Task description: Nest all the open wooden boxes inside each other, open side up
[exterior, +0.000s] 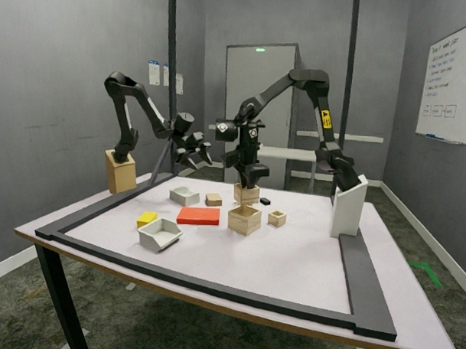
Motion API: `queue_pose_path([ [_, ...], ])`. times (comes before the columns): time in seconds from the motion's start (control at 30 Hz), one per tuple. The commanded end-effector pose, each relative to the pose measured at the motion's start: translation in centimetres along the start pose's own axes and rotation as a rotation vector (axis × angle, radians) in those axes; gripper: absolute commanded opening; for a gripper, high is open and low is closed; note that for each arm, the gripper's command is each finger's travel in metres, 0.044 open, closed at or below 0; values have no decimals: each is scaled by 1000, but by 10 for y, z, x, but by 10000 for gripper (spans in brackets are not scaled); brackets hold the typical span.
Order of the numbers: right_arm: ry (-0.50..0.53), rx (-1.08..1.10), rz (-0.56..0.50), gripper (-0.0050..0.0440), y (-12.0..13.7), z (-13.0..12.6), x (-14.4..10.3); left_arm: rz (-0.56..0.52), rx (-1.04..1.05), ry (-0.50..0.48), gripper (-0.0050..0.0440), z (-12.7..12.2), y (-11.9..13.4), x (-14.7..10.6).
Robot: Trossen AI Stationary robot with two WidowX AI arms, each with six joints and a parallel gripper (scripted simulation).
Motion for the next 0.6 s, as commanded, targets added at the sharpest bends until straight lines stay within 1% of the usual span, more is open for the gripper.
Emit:
queue_pose_path([
  [0.0, 27, -2, -58, 400, -2, -2, -4, -23, 8, 8, 279, -3, -1, -7],
  [0.1, 34, 0, -70, 400, -2, -3, -6, -23, 8, 8, 279, -3, -1, -7],
  [0.17, 54, 17, -108, 400, -5, -6, -9, -23, 8, 8, 279, -3, -1, -7],
  [0.57, 142, 43, -204, 400, -6, -23, -28, -23, 8, 8, 279, -3, -1, -7],
])
Point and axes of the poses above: on each arm, the point midway between the two fingers, 35 mm back from their tips, its own x axis out along the fingers, its own z axis across the jaws, y = z × x, the point moved 3 cm from there along -x, back along the fingers, and after that the axes turned 9 degrees about -x, right-handed, at the moved point
